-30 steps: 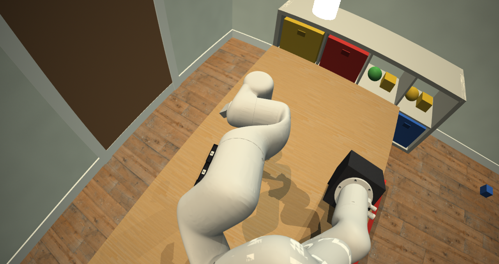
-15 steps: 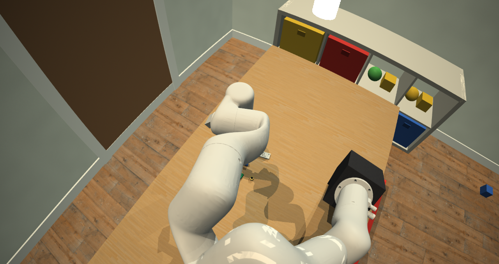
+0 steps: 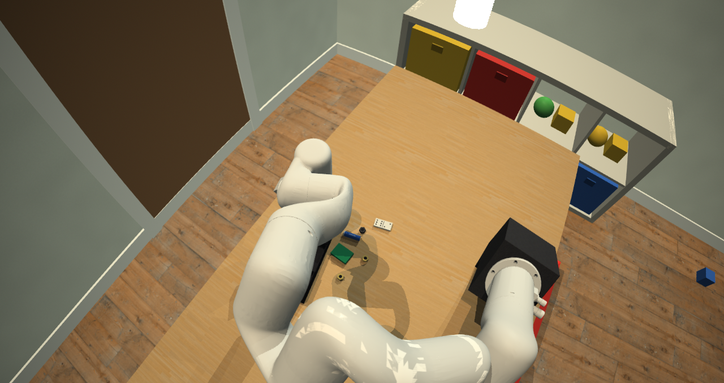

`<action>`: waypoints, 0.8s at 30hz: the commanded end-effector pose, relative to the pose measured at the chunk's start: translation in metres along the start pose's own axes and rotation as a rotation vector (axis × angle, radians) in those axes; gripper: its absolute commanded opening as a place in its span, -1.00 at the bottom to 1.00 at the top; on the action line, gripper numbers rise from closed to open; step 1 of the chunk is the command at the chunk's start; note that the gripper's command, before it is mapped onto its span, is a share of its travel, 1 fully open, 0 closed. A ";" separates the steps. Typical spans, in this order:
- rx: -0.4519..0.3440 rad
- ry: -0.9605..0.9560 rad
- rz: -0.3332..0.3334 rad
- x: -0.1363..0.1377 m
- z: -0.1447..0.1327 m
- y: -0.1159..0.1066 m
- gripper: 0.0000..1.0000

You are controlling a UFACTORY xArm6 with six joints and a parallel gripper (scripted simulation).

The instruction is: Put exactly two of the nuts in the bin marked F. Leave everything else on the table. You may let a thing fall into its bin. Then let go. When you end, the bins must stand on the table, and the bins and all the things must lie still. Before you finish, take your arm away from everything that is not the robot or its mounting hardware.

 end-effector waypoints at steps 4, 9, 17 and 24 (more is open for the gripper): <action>0.004 0.000 -0.001 0.001 0.007 0.003 -0.85; 0.004 0.000 -0.001 0.001 0.007 0.017 -0.85; 0.004 0.000 -0.001 0.001 0.007 0.033 -0.85; 0.004 0.000 -0.001 0.001 0.007 0.051 -0.85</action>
Point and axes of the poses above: the point where the finger pads meet when closed, its own y axis out along the fingers, its own x axis across the jaws, z = x × y, the point moved 8 cm from there along -y, back along the fingers, and after that the axes turned 11 degrees about y, right-handed, at the moved point
